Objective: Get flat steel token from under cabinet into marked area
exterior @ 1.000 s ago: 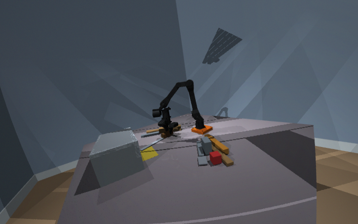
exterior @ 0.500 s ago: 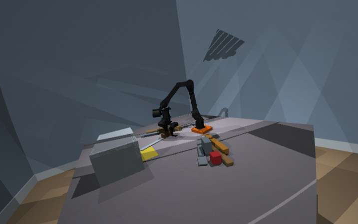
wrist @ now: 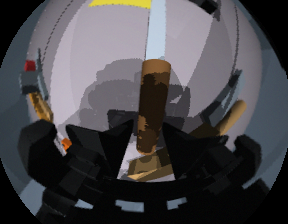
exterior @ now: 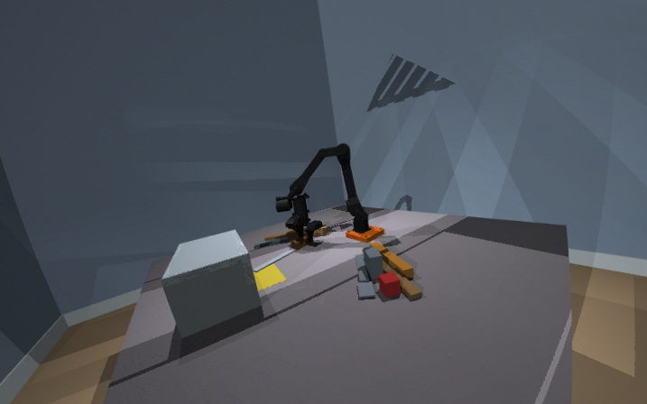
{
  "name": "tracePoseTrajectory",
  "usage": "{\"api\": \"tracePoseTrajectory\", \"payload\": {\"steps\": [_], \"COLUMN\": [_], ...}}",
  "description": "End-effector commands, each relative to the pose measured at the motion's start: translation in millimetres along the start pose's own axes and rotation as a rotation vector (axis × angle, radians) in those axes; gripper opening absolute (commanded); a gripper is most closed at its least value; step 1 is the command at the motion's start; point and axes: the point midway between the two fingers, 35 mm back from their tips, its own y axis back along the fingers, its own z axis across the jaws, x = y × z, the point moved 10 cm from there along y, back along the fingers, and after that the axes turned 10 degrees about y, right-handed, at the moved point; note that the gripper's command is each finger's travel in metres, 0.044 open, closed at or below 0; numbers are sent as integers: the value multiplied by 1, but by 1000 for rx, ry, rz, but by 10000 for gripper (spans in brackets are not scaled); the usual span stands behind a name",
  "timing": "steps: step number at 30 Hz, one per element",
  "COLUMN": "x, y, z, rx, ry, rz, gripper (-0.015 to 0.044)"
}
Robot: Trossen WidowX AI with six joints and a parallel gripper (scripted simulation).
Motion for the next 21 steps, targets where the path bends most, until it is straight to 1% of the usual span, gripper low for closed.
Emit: {"api": "tracePoseTrajectory", "payload": {"steps": [1, 9, 12, 21], "x": [0, 0, 0, -7], "y": [0, 0, 0, 0], "z": [0, 0, 0, -2], "rx": [-1, -1, -1, 0], "ry": [0, 0, 0, -2], "rz": [0, 0, 0, 0], "gripper": [139, 85, 6, 0]}}
